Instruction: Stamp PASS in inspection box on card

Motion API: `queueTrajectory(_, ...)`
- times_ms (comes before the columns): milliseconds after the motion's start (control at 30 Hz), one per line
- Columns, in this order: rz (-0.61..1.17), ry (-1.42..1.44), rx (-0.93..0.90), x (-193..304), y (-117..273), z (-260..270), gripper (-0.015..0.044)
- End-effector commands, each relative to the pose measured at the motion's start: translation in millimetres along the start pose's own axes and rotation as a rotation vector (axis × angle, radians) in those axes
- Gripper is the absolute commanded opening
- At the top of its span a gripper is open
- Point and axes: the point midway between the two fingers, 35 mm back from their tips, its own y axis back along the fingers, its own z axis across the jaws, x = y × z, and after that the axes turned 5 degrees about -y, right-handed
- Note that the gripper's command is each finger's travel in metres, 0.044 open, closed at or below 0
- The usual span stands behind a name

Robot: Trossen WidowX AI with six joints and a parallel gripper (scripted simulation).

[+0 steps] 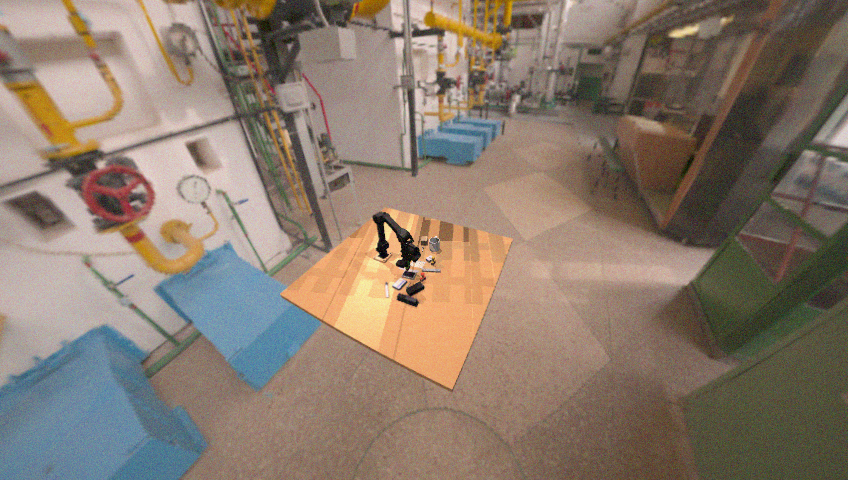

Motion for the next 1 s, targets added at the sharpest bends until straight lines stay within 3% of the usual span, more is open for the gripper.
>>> queueTrajectory(0, -0.001, -0.002, -0.002, -1, -3, 1, 0.0000)
queueTrajectory(967, -0.001, -0.001, -0.002, -2, -22, 0, 0.0000)
